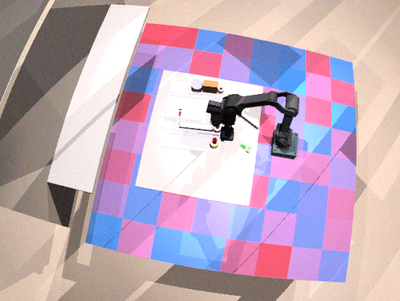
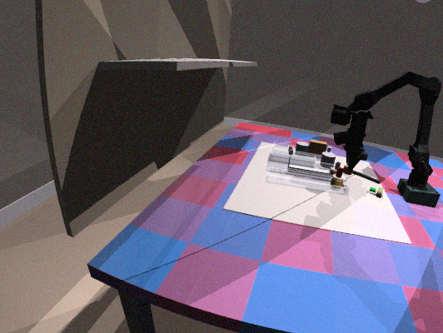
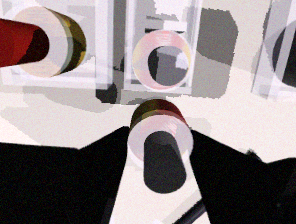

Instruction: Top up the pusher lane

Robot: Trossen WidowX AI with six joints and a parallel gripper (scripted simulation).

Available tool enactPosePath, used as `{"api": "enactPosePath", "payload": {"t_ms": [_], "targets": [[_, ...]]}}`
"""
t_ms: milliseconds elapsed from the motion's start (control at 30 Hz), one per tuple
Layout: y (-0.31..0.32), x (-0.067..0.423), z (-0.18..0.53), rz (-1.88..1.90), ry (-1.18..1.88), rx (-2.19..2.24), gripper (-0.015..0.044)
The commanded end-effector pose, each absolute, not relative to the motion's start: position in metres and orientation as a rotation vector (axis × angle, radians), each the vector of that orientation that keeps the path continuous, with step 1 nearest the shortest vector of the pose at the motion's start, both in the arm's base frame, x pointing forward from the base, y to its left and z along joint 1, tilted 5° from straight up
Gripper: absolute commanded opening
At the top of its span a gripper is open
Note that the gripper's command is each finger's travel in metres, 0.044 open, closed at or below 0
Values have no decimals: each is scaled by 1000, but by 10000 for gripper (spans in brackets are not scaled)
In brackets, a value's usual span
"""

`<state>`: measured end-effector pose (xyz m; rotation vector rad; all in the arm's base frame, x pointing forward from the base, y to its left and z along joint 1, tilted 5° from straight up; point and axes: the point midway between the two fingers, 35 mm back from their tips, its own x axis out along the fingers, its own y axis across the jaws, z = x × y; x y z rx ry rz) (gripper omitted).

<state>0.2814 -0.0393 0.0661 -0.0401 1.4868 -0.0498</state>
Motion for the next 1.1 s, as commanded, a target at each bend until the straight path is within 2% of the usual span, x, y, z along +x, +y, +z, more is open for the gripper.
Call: {"api": "enactPosePath", "payload": {"t_ms": [0, 1067], "targets": [[-39, 283, 65, -44, 1482, -42, 0], [-39, 297, 66, -44, 1481, -42, 0]]}}
